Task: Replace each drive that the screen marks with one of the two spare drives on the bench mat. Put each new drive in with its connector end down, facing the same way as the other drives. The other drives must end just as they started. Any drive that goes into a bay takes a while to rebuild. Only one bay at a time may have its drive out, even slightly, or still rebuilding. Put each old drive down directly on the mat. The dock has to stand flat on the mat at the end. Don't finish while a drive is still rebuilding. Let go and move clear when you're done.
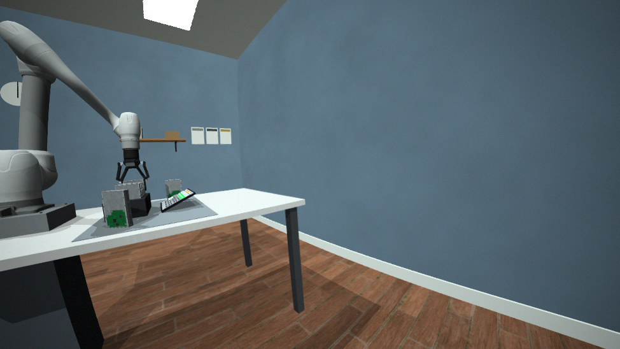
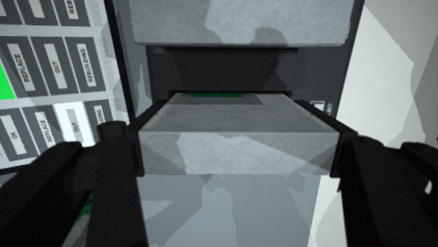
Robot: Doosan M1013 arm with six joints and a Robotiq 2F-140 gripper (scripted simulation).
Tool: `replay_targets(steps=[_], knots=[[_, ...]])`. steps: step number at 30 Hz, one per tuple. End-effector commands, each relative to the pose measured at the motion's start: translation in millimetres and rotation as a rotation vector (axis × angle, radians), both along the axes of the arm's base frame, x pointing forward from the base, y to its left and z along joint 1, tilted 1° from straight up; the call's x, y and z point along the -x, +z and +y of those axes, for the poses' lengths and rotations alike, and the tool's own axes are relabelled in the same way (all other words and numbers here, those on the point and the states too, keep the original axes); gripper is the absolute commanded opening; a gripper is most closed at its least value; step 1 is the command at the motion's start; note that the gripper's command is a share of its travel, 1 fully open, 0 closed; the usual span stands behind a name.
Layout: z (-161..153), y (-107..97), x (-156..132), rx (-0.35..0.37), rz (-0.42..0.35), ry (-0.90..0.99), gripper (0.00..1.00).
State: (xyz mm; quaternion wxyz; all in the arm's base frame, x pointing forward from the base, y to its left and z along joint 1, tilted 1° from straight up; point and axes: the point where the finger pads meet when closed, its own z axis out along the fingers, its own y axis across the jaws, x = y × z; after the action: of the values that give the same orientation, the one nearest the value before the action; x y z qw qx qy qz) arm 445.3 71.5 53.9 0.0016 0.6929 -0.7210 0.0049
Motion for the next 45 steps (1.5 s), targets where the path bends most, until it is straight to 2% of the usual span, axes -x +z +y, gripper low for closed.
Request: replay_targets(steps=[1,33,34,45], knots=[[0.1,0.8,-0.4,0.000,-0.001,0.000,0.73],[0.2,3.4,-0.4,0.000,-0.001,0.000,0.70],[0.2,3.4,-0.4,0.000,-0.001,0.000,0.10],[0.2,3.4,-0.4,0.000,-0.001,0.000,0.10]])
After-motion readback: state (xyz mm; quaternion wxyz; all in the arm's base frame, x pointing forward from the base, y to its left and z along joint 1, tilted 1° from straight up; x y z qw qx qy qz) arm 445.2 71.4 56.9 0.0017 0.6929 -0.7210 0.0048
